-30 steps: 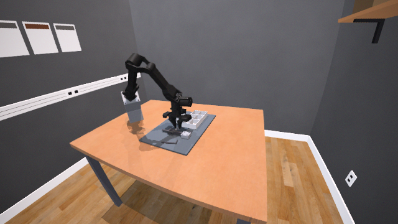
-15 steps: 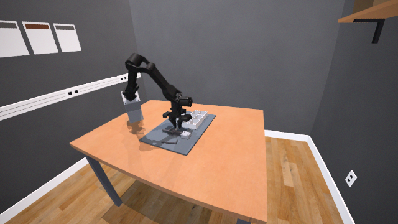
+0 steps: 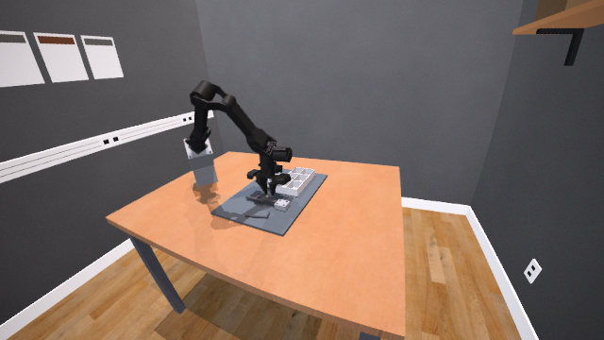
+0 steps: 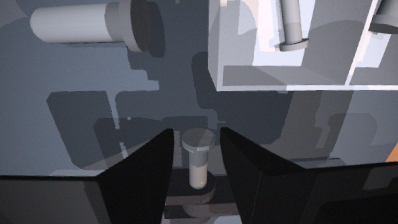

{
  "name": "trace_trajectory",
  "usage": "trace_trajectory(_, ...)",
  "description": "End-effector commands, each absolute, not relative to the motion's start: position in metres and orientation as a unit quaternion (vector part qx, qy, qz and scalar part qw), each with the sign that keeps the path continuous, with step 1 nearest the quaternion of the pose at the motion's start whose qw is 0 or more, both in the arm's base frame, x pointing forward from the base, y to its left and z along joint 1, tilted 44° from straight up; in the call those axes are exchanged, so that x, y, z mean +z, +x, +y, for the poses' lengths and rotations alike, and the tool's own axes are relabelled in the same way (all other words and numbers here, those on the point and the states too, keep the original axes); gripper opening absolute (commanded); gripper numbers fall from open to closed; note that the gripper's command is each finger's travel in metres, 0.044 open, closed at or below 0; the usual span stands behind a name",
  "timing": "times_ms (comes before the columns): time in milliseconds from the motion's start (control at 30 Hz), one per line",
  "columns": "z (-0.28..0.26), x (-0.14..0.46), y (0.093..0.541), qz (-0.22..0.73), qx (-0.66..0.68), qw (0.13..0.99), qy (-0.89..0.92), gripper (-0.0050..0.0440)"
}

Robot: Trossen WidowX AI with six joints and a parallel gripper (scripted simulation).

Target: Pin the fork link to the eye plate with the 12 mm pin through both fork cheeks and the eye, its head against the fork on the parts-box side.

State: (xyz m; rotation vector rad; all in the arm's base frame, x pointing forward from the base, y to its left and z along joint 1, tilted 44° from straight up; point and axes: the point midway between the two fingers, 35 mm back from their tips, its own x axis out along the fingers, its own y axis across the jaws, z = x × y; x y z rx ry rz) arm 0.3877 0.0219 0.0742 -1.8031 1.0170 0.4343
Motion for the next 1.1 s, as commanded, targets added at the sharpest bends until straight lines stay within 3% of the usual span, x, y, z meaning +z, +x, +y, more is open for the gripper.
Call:
trace_trajectory(0,0.0239,0.0789,0.3901,0.415,0.174,0.496,-0.742,0.0140)
trace_trajectory(33,0.0239,0.0789,0.3901,0.415,0.174,0.496,-0.742,-0.0050)
trace_trajectory(1067,0.0235,0.0786,0.3900,0.415,0.175,0.496,-0.742,-0.0050)
